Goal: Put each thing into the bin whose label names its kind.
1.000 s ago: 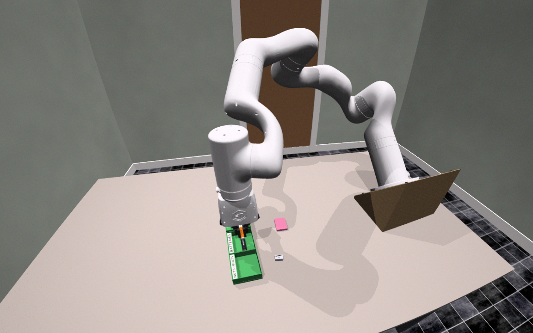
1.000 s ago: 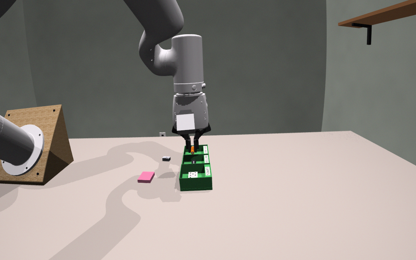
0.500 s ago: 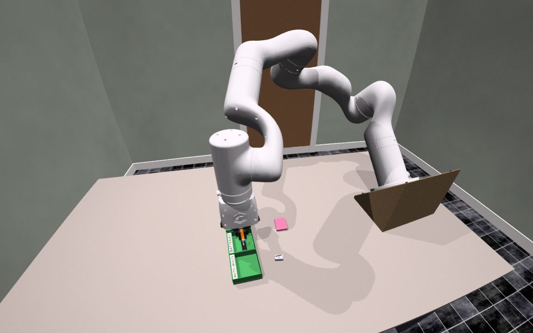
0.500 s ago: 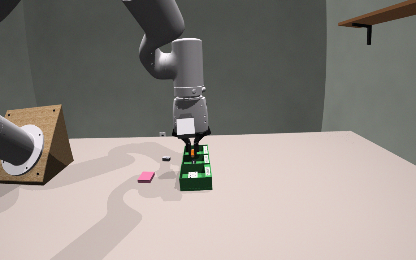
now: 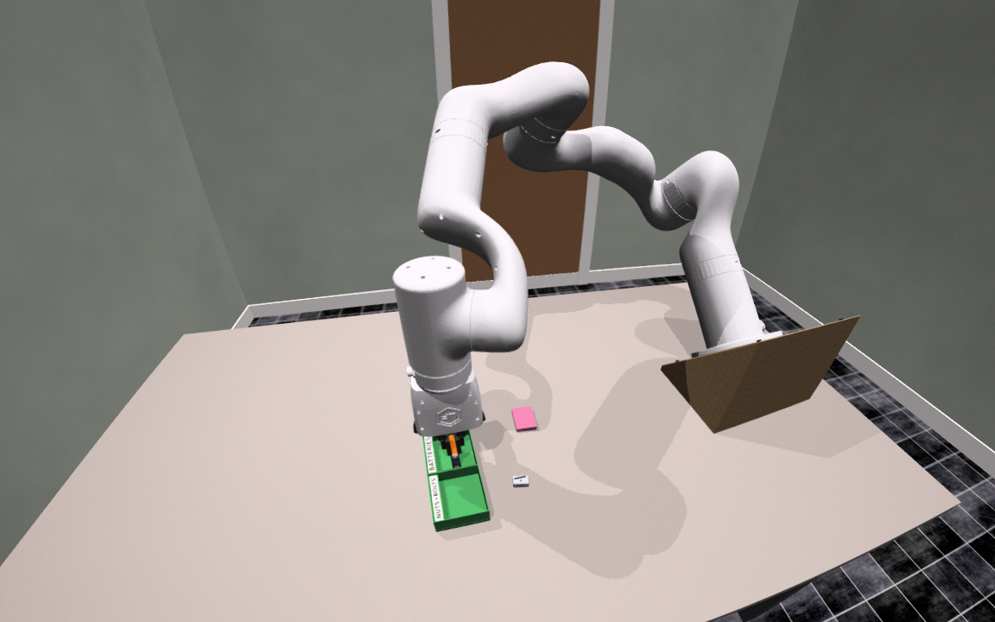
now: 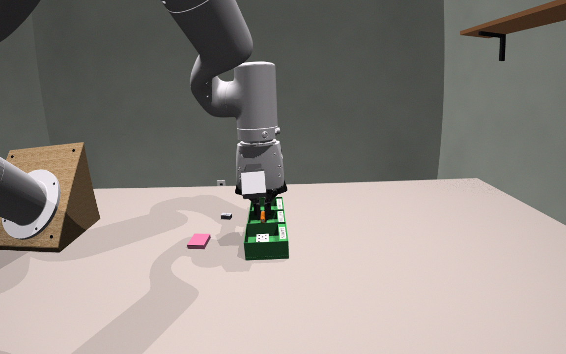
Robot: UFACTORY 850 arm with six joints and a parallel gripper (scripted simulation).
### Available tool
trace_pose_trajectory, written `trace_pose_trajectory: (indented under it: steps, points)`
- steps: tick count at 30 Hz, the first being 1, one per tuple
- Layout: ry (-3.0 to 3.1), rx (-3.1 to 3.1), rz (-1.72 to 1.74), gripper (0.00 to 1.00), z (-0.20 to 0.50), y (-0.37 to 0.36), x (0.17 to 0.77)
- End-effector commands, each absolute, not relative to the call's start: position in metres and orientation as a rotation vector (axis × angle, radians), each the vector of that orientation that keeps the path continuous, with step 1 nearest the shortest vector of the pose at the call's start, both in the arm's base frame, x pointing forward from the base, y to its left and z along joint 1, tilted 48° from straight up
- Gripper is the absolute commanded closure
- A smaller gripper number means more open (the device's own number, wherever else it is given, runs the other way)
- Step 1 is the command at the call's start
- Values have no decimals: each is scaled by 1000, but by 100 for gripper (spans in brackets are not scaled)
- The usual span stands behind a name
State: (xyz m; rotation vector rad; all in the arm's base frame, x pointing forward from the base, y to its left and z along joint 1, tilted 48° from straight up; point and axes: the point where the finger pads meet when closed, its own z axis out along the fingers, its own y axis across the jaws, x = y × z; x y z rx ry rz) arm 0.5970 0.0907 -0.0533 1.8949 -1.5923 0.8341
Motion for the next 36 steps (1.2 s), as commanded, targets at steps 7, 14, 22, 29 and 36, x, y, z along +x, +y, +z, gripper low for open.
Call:
trace_pose_trajectory:
  steps: [7,14,22,29,36]
  points:
    - [-1593,1896,836,100,-53,92,598]
    - [-1593,1896,836,77,-53,92,598]
    - [-1593,1896,836,77,-53,92,598]
    - [-1593,1896,836,77,-49,95,597]
    - [-1593,1896,836,77,-45,100,596]
